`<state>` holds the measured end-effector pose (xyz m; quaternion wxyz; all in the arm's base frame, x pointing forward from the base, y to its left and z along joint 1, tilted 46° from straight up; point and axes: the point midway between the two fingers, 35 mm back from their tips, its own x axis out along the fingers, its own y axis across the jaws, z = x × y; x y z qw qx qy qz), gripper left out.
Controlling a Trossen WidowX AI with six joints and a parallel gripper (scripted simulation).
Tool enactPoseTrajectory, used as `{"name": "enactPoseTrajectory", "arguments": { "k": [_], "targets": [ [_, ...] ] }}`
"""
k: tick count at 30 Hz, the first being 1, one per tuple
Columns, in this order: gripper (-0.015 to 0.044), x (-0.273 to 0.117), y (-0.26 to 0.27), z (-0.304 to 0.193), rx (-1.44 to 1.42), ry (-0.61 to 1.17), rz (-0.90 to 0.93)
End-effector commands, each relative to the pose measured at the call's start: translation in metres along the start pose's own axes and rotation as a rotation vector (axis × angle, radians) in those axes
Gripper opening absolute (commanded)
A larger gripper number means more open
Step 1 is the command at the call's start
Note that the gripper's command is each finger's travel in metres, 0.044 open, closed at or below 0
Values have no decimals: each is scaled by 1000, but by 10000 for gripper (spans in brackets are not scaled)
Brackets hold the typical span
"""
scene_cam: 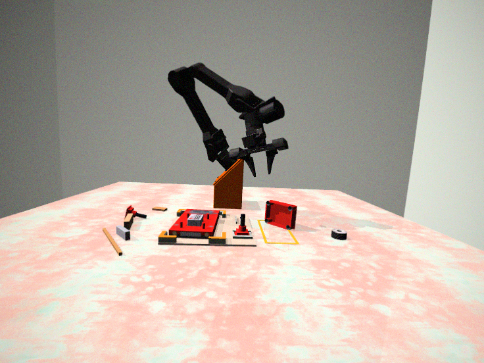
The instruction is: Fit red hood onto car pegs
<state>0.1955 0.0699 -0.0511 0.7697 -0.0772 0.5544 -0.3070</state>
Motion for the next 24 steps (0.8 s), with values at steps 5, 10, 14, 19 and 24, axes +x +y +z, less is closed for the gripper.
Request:
{"name": "enactPoseTrajectory", "arguments": {
  "k": [5, 10, 14, 19, 24],
  "targets": [
    [89, 2, 5, 1, -256, 11, -13],
    [0, 5, 13, 2, -623, 33, -27],
    [0, 8, 20, 3, -917, 55, -32],
    [0, 13, 27, 4, -1284, 88, -32],
    [0, 18, 36, 4, -1648, 122, -23]
  ]
}}
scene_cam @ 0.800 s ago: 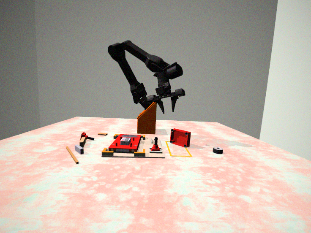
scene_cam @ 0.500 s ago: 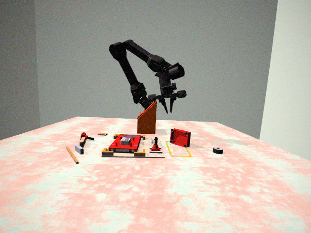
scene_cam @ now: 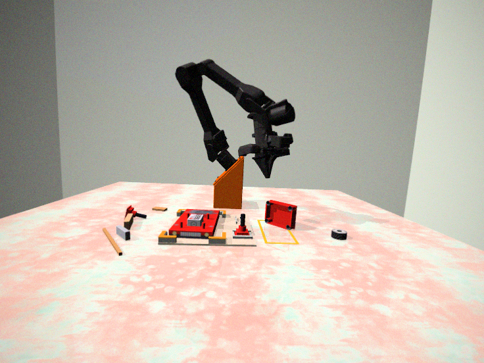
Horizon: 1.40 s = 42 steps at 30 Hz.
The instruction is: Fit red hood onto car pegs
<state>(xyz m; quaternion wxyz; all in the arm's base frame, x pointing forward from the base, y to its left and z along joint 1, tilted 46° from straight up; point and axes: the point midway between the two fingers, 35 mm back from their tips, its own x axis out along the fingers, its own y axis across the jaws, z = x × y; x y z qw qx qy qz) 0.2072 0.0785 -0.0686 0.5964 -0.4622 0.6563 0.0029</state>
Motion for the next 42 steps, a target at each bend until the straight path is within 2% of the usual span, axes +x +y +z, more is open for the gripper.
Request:
{"name": "enactPoseTrajectory", "arguments": {
  "k": [1, 11, 42],
  "targets": [
    [0, 7, 6, 17, -646, 34, 21],
    [0, 18, 14, 31, -1378, 66, 70],
    [0, 48, 35, 55, -2956, 1, 302]
  ]
}}
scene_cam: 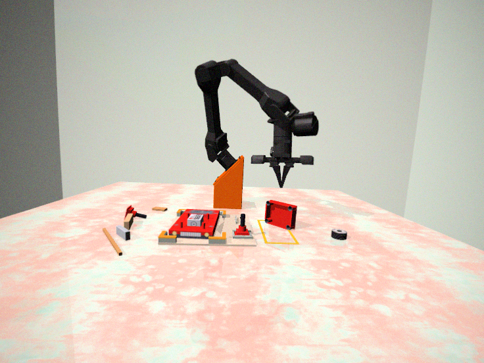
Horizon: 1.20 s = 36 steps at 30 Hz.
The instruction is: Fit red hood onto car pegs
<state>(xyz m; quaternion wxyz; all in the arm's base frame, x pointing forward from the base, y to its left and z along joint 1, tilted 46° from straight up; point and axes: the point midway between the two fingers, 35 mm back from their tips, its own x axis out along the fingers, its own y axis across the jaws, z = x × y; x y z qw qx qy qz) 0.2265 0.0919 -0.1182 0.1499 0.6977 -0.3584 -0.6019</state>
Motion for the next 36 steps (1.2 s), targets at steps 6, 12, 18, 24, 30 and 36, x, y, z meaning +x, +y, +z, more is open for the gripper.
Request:
{"name": "enactPoseTrajectory", "arguments": {
  "k": [6, 12, 18, 24, 30, 36],
  "targets": [
    [0, 15, -26, -1, -1022, -66, 14],
    [0, 15, -26, -1, -1022, -66, 14],
    [0, 15, -26, -1, -1022, -66, 14],
    [0, 15, -26, -1, -1022, -66, 14],
    [0, 36, -26, 0, -1022, -65, 14],
    [0, 60, -24, 1, -1021, -66, 17]
  ]
}}
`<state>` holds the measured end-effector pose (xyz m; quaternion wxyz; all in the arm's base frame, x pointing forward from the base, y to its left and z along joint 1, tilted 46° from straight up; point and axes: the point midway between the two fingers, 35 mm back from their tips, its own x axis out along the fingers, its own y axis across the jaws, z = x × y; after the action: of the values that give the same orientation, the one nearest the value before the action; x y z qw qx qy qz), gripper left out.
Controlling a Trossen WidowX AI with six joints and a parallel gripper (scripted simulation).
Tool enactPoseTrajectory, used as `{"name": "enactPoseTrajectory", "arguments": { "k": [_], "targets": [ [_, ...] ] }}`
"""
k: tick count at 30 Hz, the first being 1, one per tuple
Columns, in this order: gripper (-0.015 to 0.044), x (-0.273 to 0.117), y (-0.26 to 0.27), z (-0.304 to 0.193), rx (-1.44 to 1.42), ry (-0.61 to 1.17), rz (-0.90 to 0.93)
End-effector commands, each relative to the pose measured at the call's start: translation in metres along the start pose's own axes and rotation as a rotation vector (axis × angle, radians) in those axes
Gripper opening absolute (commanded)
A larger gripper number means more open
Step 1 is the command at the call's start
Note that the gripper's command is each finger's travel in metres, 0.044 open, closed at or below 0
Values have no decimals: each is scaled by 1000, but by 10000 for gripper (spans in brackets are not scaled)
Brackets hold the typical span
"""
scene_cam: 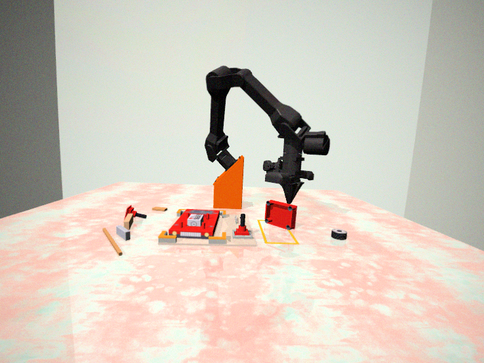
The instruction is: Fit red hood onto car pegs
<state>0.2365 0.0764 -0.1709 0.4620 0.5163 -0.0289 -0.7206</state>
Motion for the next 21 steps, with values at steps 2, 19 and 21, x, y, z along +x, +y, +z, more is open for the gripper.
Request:
{"name": "enactPoseTrajectory", "arguments": {
  "k": [2, 19, 21],
  "targets": [
    [0, 11, 0, 3, -6, -4, 4],
    [0, 11, 14, 1, -3, -19, 18],
    [0, 11, 16, 0, -3, -21, 20]
  ]
}}
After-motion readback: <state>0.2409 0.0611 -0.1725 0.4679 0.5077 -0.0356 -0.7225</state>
